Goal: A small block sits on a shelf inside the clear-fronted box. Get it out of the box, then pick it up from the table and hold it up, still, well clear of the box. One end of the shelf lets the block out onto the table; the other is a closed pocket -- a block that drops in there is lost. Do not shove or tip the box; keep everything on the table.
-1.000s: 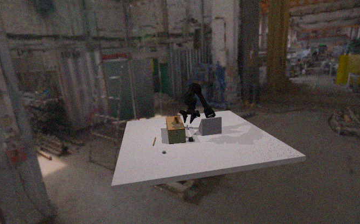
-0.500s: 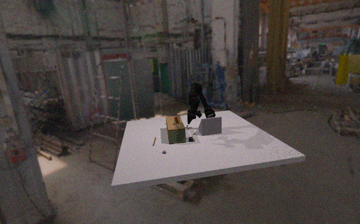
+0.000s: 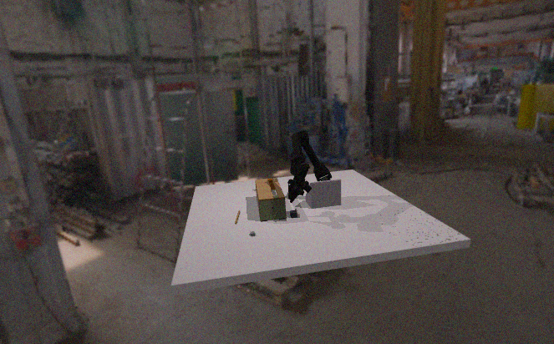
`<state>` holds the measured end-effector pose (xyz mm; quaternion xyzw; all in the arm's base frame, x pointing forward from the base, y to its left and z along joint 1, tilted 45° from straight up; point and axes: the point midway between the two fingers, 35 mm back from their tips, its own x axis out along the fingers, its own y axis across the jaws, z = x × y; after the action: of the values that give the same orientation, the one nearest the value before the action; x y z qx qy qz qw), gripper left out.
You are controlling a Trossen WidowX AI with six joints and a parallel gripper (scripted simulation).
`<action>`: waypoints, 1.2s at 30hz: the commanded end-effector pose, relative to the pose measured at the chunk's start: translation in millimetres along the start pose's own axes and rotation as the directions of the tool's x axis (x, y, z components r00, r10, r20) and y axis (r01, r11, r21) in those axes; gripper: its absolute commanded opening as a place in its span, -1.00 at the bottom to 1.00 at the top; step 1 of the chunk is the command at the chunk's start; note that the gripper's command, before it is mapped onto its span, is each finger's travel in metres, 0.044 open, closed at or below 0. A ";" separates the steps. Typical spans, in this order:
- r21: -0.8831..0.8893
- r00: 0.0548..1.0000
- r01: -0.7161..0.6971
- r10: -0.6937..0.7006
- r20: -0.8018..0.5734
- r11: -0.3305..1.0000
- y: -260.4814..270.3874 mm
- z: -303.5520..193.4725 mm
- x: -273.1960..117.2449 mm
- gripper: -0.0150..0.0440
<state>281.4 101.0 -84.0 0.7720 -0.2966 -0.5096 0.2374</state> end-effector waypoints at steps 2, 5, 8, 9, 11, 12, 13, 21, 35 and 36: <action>-0.024 1.000 -0.019 0.019 0.008 1.000 6.7 19.7 24.8 0.47; -0.024 1.000 -0.019 0.019 0.008 1.000 6.6 20.0 25.8 0.47; -0.024 1.000 -0.019 0.019 0.008 1.000 6.4 21.3 30.3 0.47; -0.024 1.000 -0.019 0.019 0.008 1.000 6.3 21.7 31.9 0.47; -0.024 1.000 -0.018 0.019 0.008 1.000 6.2 22.7 35.0 0.47; -0.024 1.000 -0.018 0.019 0.008 1.000 6.2 23.1 36.5 0.47; -0.024 1.000 -0.018 0.018 0.008 1.000 6.2 23.6 38.1 0.47; -0.024 1.000 -0.018 0.018 0.007 1.000 6.4 27.8 50.6 0.47; -0.024 1.000 -0.020 0.020 0.007 1.000 8.2 35.9 71.4 0.47; -0.024 1.000 -0.020 0.021 0.007 0.999 8.4 36.5 72.8 0.47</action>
<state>272.3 47.8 -135.1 0.7684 -0.2989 -0.5108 0.2434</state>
